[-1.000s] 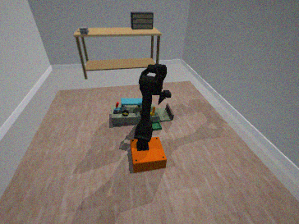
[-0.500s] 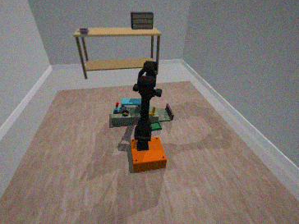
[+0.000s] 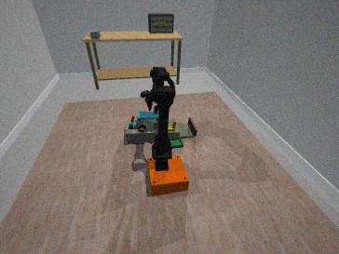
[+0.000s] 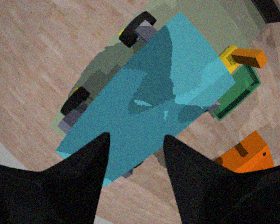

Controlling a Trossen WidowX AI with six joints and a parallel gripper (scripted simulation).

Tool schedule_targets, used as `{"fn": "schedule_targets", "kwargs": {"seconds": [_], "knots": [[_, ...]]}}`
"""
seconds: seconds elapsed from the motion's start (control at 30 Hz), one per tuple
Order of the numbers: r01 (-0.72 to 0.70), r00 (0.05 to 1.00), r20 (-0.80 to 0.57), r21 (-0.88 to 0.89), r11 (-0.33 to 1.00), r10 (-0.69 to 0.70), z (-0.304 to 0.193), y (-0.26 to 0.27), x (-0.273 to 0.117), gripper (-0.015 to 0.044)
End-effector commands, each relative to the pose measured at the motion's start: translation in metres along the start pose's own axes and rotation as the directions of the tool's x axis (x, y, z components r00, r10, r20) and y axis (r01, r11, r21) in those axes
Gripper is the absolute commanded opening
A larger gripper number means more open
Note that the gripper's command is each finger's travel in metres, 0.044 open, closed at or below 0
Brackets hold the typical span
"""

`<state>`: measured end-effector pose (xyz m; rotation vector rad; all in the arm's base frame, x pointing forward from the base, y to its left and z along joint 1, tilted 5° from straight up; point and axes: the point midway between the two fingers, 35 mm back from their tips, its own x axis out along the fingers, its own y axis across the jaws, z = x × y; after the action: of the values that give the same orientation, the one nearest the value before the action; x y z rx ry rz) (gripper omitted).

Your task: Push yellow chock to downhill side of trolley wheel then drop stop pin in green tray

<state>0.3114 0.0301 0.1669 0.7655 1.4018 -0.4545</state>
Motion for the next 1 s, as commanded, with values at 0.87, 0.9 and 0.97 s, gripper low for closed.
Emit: {"fn": "schedule_targets", "kwargs": {"seconds": [0.87, 0.9, 0.97], "knots": [[0.060, 0.993, -0.119, 0.637, 0.769, 0.020, -0.087, 0.057, 0.000, 0.0190], [0.060, 0.993, -0.119, 0.637, 0.769, 0.020, -0.087, 0.057, 0.001, 0.0190], [0.060, 0.993, -0.119, 0.637, 0.769, 0.020, -0.087, 0.057, 0.003, 0.0190]]}}
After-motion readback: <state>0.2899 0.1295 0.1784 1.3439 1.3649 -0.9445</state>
